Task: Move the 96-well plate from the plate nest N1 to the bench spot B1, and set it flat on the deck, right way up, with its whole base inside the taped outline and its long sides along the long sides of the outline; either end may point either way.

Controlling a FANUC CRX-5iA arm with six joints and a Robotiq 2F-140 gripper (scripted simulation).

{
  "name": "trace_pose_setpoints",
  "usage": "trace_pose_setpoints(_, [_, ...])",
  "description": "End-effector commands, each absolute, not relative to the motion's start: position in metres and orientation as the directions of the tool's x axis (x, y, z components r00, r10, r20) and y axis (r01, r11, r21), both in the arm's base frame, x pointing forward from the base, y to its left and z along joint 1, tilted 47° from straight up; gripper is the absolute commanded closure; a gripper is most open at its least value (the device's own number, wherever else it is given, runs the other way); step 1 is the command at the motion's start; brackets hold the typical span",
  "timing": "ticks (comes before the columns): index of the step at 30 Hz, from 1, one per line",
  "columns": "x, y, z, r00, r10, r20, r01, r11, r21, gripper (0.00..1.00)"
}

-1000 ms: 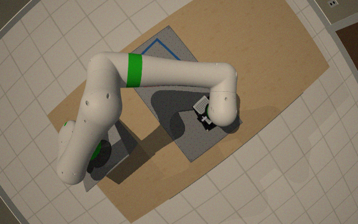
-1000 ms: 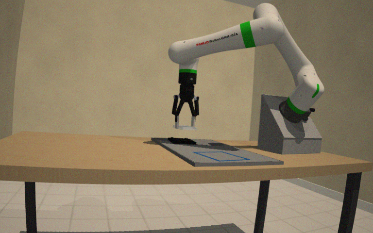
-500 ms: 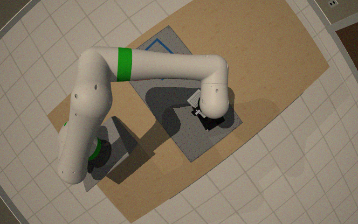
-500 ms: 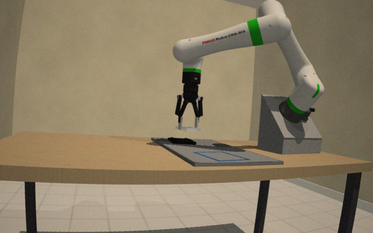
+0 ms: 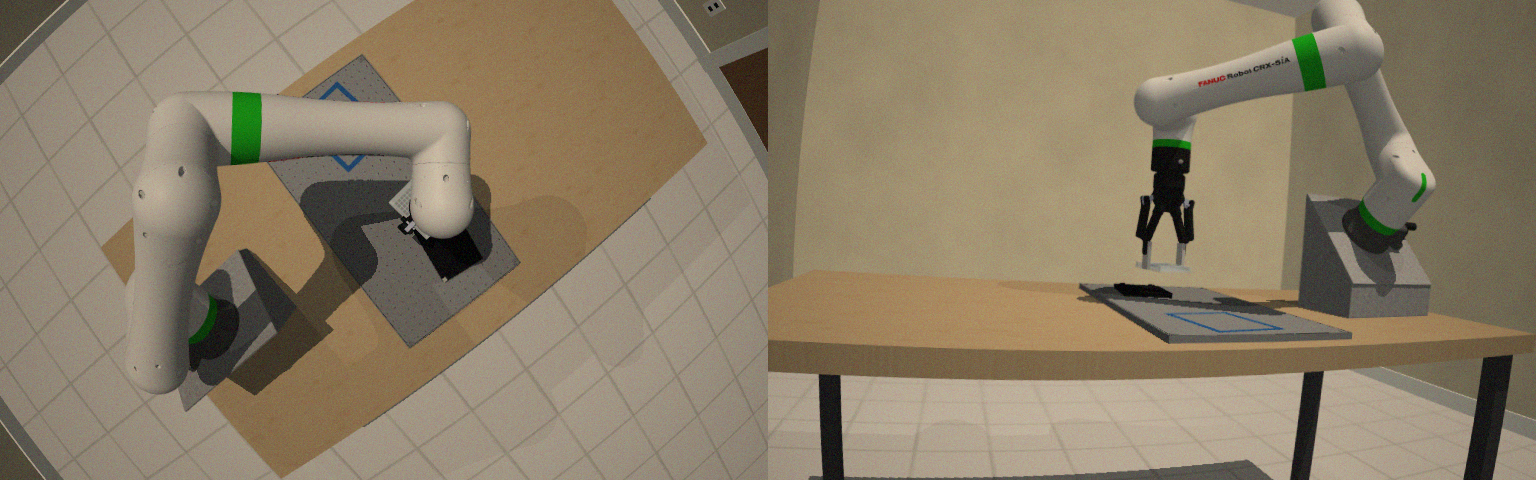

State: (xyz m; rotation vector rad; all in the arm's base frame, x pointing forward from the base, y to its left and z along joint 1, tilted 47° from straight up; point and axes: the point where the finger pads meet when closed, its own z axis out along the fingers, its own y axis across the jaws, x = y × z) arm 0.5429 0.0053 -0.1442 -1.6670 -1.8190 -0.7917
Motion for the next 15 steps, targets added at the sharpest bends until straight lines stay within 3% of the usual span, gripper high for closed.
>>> trace_pose_setpoints(1, [0.543, 0.013, -0.136, -0.086, 0.677, 0.731, 0.996, 0.060, 0.061, 1.00])
trace_pose_setpoints(15, [0.542, 0.041, -0.107, -0.086, 0.677, 0.731, 0.996, 0.060, 0.061, 1.00])
